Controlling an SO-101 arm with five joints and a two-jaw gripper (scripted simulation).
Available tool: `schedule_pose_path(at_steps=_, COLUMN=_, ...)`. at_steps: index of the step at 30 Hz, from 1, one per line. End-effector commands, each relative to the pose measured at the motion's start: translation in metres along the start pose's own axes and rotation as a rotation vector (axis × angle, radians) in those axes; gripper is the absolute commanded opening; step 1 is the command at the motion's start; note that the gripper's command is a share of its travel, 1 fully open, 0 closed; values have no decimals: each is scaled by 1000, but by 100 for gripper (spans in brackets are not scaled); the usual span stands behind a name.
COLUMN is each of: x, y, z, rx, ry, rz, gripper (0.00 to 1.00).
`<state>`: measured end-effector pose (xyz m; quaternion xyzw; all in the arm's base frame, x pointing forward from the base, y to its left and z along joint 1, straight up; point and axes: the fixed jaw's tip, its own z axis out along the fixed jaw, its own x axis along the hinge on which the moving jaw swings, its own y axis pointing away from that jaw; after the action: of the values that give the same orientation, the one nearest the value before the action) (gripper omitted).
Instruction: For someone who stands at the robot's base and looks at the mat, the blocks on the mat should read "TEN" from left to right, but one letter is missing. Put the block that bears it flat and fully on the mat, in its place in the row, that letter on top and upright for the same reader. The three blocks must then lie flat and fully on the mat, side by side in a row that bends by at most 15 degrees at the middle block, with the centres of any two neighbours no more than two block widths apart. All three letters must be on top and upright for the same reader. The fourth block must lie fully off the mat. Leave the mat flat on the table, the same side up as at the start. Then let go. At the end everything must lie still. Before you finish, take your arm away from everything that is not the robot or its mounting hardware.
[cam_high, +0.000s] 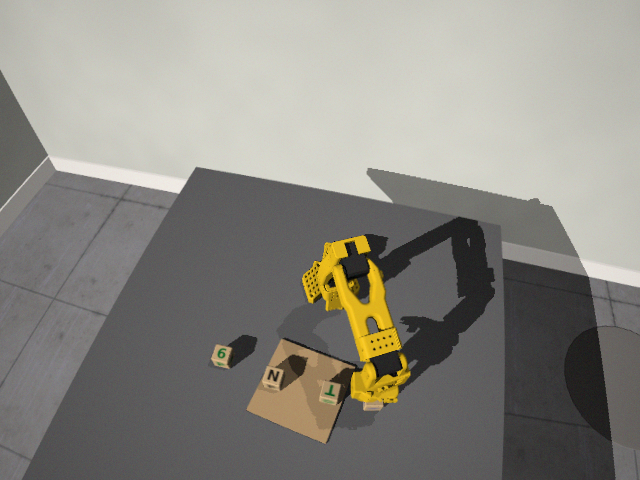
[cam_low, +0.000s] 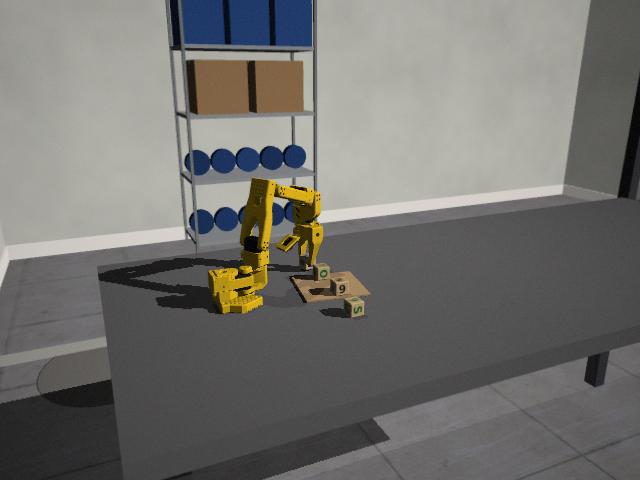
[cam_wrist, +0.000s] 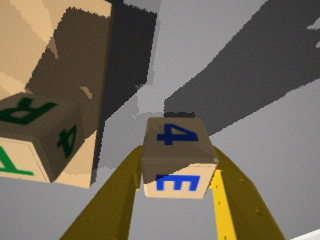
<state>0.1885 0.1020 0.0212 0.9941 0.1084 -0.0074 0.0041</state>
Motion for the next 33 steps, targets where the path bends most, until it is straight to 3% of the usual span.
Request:
schedule_pose_path(at_steps=1, x=14, y=-6, z=-30, rx=36, ry=105, rz=0, gripper=0)
schedule_pose_path(at_steps=15, x=10, y=-4, z=-60, rx=36, ry=105, rz=0, gripper=0)
schedule_pose_path(at_steps=33, x=9, y=2, z=-61, rx=38, ry=104, rz=82, gripper=0)
